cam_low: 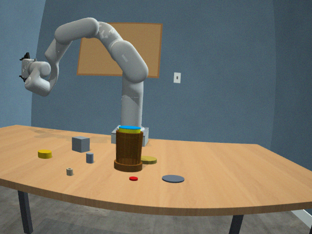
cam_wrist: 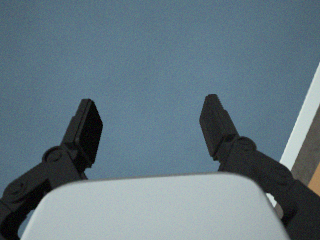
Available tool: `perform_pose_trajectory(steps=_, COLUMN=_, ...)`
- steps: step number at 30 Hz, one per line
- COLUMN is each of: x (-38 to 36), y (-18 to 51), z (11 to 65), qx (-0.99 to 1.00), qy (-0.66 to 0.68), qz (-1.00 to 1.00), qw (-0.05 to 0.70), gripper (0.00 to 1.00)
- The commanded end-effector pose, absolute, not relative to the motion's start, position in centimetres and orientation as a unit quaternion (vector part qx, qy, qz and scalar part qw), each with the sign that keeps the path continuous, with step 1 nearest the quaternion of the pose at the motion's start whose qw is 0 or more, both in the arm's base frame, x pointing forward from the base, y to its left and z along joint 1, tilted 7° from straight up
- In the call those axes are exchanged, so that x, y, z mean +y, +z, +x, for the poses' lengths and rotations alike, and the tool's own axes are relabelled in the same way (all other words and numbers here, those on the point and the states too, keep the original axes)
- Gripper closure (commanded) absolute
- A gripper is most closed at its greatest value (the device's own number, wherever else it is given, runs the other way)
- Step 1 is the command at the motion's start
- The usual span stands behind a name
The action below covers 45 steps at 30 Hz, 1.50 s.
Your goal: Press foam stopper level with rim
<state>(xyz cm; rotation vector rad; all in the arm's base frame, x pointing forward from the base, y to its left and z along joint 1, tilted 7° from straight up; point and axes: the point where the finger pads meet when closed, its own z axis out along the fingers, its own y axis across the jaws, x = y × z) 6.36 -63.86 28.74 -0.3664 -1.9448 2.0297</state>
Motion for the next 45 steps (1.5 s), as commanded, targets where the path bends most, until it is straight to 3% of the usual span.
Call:
perform_pose_trajectory(steps=1, x=-63.9, y=28.9, z=6.4, qx=-0.677, qy=0.709, qz=-0.129, qw=0.152, gripper=0.0)
perform_pose_trajectory(steps=17, x=-63.9, y=28.9, z=6.4, qx=-0.677, qy=0.709, qz=-0.129, qw=0.152, gripper=0.0)
perform_pose_trajectory(steps=18, x=-63.9, y=28.9, z=6.4, qx=-0.677, qy=0.709, qz=-0.129, qw=0.152, gripper=1.0)
perform_pose_trajectory(steps=34, x=-56.8, y=27.7, z=9.6, qx=-0.734, qy=0.657, qz=-0.111, qw=0.134, gripper=1.0)
perform_pose_trajectory(steps=37, x=-51.2, y=26.8, z=12.0, qx=-0.776, qy=0.612, qz=-0.098, qw=0.119, gripper=1.0)
perform_pose_trajectory(steps=45, x=-45.6, y=25.8, z=14.4, qx=-0.815, qy=0.565, qz=-0.083, qw=0.104, gripper=1.0)
